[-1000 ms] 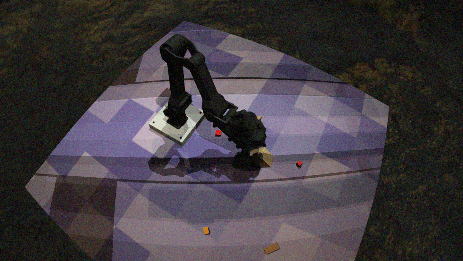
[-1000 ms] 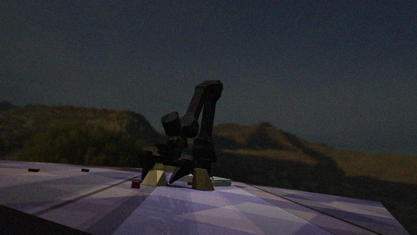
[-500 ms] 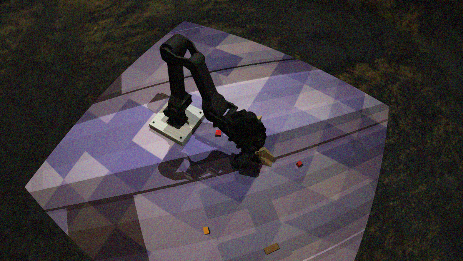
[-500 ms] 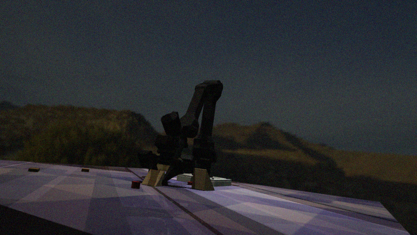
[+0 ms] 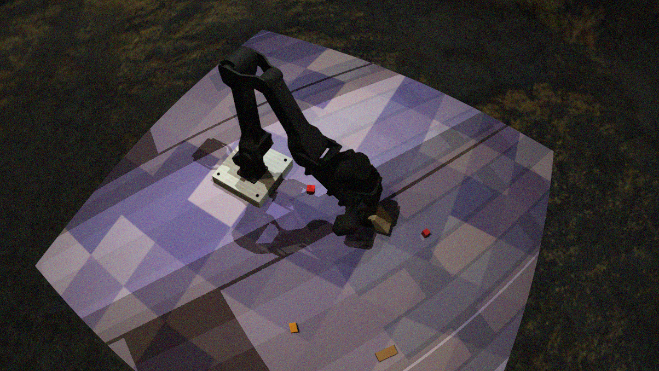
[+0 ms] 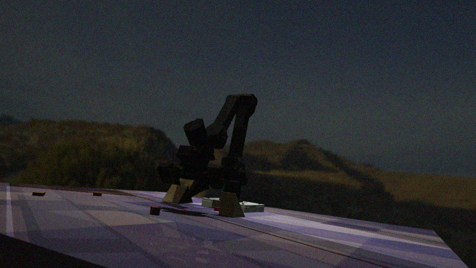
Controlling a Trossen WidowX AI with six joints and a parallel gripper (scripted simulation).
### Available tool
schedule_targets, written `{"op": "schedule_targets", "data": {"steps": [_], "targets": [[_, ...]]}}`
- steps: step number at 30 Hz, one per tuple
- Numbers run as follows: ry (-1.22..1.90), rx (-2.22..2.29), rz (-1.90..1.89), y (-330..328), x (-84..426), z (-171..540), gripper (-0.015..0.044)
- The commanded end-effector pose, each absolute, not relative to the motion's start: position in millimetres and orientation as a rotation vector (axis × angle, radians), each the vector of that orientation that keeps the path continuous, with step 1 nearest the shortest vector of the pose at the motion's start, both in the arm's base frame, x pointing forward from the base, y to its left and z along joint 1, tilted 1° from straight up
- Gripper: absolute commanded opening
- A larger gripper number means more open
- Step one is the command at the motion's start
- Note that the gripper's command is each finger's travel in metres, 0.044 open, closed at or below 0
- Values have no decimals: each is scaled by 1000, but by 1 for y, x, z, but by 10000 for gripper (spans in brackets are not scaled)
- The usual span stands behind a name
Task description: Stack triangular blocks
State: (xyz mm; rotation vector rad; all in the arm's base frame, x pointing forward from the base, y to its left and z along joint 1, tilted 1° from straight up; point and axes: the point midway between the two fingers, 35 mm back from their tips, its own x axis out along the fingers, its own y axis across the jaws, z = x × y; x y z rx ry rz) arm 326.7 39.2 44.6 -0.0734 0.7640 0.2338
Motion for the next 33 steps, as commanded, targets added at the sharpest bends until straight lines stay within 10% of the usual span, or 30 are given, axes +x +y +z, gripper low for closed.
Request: {"op": "schedule_targets", "data": {"steps": [1,33], "targets": [[750,-76,236,39,330,67,0],[807,-463,401,38,329,118,0]]}}
